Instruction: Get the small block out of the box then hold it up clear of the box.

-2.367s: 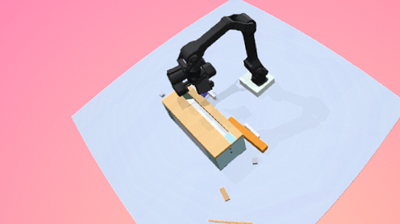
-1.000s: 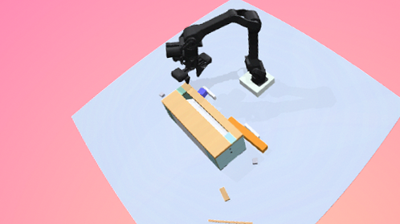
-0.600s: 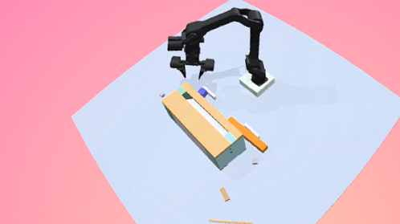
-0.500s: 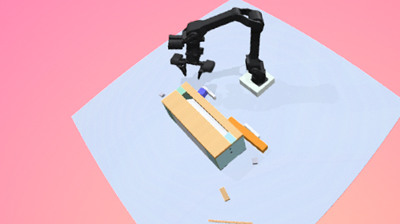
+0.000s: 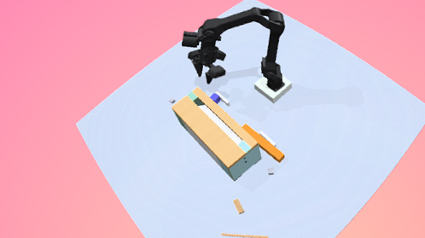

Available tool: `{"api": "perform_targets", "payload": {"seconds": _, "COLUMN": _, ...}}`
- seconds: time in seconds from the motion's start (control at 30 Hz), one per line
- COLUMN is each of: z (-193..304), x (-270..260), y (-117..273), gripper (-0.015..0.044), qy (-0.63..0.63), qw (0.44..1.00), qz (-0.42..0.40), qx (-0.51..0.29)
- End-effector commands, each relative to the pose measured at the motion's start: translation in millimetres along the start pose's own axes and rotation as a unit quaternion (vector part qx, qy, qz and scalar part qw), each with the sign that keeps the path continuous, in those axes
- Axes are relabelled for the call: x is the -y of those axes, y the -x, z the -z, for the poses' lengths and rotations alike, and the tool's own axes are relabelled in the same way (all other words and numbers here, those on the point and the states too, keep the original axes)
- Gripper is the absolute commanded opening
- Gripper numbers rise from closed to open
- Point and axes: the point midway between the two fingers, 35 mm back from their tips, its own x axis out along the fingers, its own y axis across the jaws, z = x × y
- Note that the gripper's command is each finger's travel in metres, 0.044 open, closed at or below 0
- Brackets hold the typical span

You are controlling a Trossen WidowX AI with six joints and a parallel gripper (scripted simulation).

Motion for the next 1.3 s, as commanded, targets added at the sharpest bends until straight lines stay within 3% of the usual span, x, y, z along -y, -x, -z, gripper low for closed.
{"api": "perform_targets", "payload": {"seconds": 0.0, "z": -5.4, "x": -0.6, "y": -16.8, "gripper": 0.0285, "qy": -0.006, "qw": 1.000, "qz": 0.001, "qx": -0.003}}
{"api": "perform_targets", "payload": {"seconds": 0.2, "z": -34.8, "x": 1.5, "y": -83.2, "gripper": 0.0285, "qy": -0.006, "qw": 1.000, "qz": 0.001, "qx": -0.003}}
{"api": "perform_targets", "payload": {"seconds": 1.27, "z": -54.0, "x": 1.9, "y": -125.7, "gripper": 0.0285, "qy": -0.006, "qw": 1.000, "qz": 0.001, "qx": -0.003}}
